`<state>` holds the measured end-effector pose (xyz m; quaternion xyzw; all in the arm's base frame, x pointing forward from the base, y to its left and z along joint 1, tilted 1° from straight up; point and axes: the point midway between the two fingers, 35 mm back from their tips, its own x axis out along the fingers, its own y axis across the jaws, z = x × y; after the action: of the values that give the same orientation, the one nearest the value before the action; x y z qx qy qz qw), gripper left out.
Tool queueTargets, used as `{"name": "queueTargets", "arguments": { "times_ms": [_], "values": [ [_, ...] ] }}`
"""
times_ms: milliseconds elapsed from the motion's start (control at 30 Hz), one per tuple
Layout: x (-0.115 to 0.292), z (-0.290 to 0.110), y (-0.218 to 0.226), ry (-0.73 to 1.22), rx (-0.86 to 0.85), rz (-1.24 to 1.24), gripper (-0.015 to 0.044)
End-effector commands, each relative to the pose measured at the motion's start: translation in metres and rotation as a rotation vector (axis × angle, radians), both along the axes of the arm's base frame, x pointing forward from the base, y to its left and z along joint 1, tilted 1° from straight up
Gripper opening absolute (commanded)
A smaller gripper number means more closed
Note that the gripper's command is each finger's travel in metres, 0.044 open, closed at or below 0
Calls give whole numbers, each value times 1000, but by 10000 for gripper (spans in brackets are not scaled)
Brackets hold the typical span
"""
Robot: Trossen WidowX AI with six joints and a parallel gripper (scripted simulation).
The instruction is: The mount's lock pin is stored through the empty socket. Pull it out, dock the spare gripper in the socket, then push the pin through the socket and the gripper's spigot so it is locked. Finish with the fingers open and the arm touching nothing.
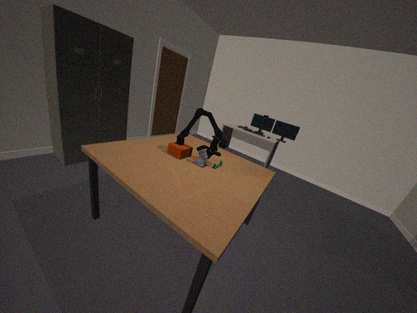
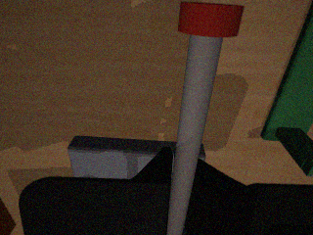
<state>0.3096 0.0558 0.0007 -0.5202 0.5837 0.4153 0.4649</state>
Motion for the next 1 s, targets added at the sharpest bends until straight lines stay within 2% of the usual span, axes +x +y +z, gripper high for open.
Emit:
{"name": "queueTargets", "arguments": {
  "times_ms": [0,967],
  "values": [
    [0,1,-3,-2,5,3,0],
    [-1,0,-25,10,6,4,0]
  ]
}}
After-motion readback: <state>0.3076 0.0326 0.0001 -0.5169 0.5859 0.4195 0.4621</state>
